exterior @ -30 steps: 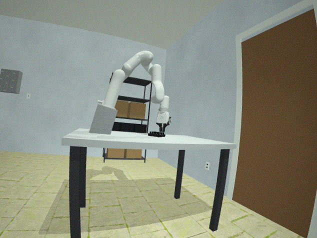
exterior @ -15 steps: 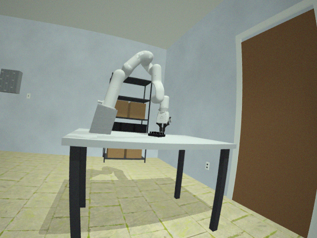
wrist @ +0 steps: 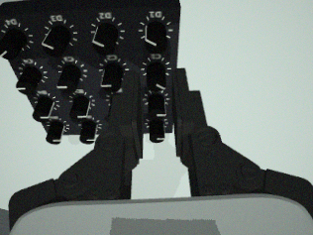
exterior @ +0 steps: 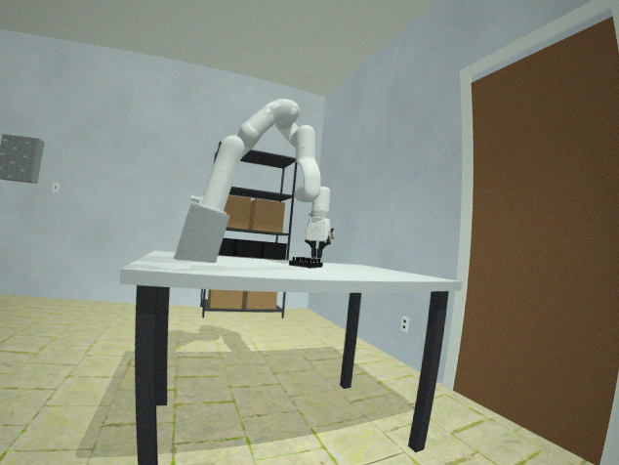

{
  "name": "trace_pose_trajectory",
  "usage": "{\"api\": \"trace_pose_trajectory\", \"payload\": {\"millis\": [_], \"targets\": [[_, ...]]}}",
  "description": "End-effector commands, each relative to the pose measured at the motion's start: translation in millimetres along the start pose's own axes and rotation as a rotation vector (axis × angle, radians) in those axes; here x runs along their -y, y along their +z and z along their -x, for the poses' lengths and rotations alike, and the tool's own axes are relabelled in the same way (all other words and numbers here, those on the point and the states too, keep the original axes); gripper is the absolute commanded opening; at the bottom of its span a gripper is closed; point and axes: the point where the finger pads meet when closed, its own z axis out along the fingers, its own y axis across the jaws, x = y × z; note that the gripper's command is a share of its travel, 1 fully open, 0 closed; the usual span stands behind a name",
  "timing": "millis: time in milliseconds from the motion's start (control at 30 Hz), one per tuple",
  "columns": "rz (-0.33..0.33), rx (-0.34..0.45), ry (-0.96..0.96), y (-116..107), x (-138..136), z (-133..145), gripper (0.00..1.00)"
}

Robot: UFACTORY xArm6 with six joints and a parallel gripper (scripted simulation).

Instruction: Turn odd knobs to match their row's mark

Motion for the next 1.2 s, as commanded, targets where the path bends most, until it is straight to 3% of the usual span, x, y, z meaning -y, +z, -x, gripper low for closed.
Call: {"api": "trace_pose_trajectory", "payload": {"millis": [0, 1167], "targets": [[0.002, -0.003, 0.0, -0.8, -1.0, -1.1, 0.19], [0.002, -0.003, 0.0, 11.0, -1.0, -1.1, 0.19]]}}
